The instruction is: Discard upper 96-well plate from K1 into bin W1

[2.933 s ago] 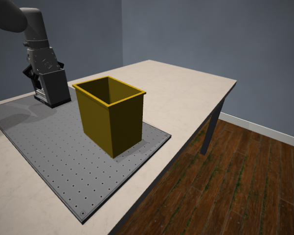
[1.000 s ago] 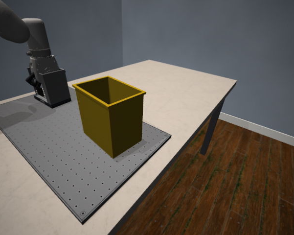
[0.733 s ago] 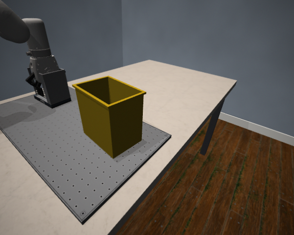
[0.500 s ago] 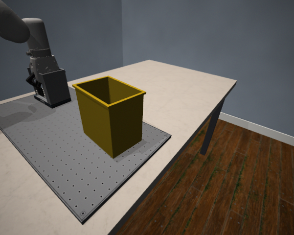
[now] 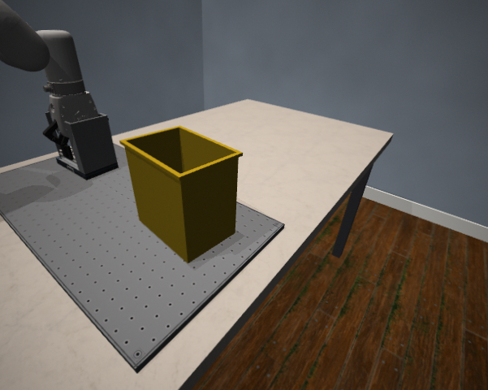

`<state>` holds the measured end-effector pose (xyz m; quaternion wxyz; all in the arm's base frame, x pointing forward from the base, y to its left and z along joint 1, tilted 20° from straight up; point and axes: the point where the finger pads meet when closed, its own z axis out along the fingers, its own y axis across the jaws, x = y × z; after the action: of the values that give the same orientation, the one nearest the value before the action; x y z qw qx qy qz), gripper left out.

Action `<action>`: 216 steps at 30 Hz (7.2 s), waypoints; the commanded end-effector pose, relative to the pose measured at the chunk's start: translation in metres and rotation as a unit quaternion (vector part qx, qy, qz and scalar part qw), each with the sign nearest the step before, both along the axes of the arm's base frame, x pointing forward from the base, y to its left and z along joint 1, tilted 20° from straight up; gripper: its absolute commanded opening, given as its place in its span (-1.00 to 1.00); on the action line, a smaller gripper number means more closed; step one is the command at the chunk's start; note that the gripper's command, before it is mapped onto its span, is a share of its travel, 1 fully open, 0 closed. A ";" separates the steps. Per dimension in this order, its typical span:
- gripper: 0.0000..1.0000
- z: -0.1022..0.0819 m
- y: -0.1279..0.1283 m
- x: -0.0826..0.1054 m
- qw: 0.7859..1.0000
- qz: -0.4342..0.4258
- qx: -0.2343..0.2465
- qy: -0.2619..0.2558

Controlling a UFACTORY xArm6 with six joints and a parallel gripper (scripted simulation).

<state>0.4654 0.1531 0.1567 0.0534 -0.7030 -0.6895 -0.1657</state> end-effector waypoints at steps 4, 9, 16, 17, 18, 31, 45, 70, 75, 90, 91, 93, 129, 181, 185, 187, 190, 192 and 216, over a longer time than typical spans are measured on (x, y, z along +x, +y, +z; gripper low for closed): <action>-1.00 0.002 0.000 0.001 1.000 0.000 0.000 -0.002; -1.00 0.002 0.000 0.001 1.000 0.000 0.000 -0.002; -1.00 0.002 0.000 0.001 1.000 0.000 0.000 -0.002; -1.00 0.002 0.000 0.001 1.000 0.000 0.000 -0.002; -1.00 0.002 0.000 0.001 1.000 0.000 0.000 -0.002; -1.00 0.002 0.000 0.001 1.000 0.000 0.000 -0.002; -1.00 0.009 -0.002 0.000 1.000 0.000 0.000 -0.002; -1.00 0.021 -0.006 -0.002 1.000 0.000 0.000 -0.002; -1.00 0.024 -0.007 -0.003 1.000 0.000 0.000 -0.002; -1.00 0.044 -0.014 -0.006 1.000 0.000 0.000 -0.002; -1.00 0.046 -0.014 -0.006 1.000 0.000 0.000 -0.002; -1.00 0.049 -0.015 -0.007 1.000 0.000 0.000 -0.002; -1.00 0.099 -0.031 -0.016 1.000 0.000 0.000 -0.002; -1.00 0.171 -0.055 -0.028 1.000 0.000 0.000 -0.002; -1.00 0.176 -0.056 -0.029 1.000 0.000 0.000 -0.002; -1.00 0.177 -0.057 -0.029 1.000 0.000 0.000 -0.002; -1.00 0.182 -0.058 -0.030 1.000 0.000 0.000 -0.002; -1.00 0.185 -0.059 -0.030 1.000 0.000 0.000 -0.002; -1.00 0.189 -0.078 -0.033 0.997 -0.072 0.012 0.021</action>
<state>0.4324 0.0835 0.3467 0.0602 -0.7296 -0.6612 -0.1639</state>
